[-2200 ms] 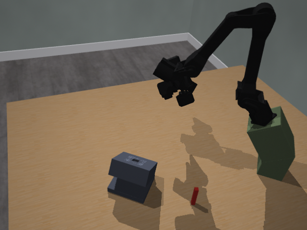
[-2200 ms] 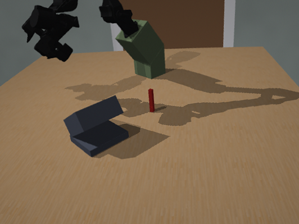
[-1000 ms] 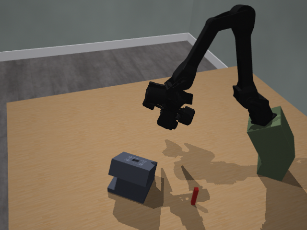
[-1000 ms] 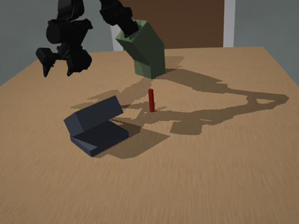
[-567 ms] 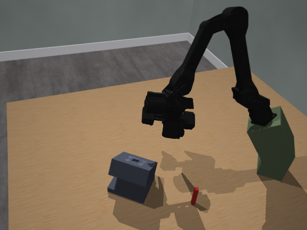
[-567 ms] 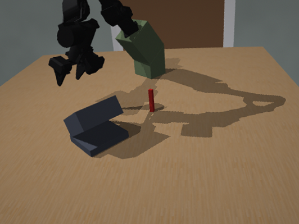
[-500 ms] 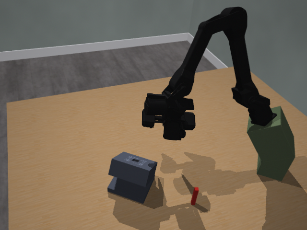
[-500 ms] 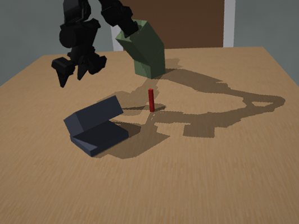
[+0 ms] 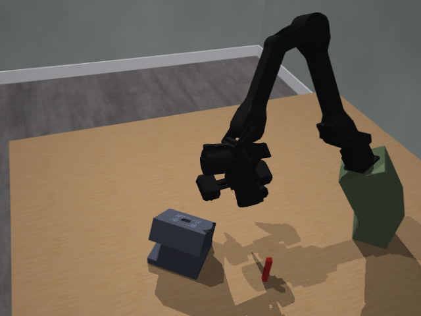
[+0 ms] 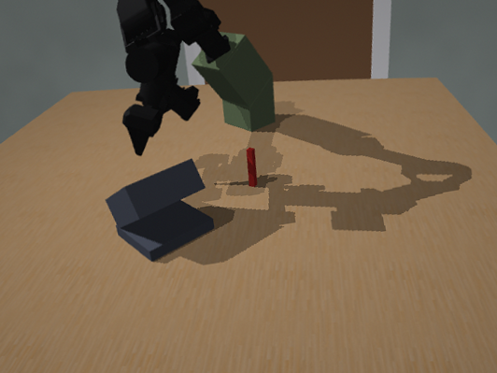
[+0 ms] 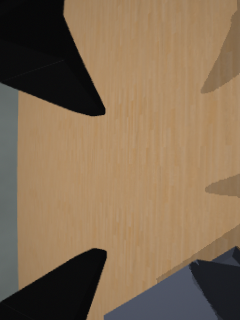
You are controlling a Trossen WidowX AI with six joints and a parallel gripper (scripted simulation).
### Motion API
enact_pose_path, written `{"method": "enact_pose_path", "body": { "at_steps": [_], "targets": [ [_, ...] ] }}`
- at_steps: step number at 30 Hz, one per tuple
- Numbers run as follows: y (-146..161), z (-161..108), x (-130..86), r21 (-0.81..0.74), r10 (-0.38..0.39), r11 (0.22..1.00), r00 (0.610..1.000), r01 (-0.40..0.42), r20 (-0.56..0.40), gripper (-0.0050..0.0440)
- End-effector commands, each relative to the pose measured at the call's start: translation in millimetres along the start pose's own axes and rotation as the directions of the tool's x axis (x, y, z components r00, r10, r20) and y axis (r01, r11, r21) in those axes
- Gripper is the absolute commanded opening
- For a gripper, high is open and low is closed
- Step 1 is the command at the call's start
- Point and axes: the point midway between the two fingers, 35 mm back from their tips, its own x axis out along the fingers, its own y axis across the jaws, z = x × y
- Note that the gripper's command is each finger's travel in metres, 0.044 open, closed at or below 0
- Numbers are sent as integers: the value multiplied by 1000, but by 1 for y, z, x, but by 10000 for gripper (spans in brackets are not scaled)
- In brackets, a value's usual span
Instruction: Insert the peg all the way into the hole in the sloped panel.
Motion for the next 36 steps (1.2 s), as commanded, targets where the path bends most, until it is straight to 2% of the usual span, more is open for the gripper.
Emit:
{"method": "enact_pose_path", "body": {
  "at_steps": [1,4,9,19,21,28,36],
  "targets": [
    [-8,13,-6,-79,-17,997,999,20,37,440],
    [-9,18,-7,-106,-18,994,999,23,47,440],
    [-12,39,-14,-238,-24,970,995,46,96,440],
    [-13,83,-31,-484,-29,868,982,116,185,440],
    [-13,83,-31,-484,-29,868,982,116,185,440],
    [-11,114,-44,-631,-26,755,970,177,241,440],
    [-4,147,-61,-767,-17,591,955,250,297,440]
  ]
}}
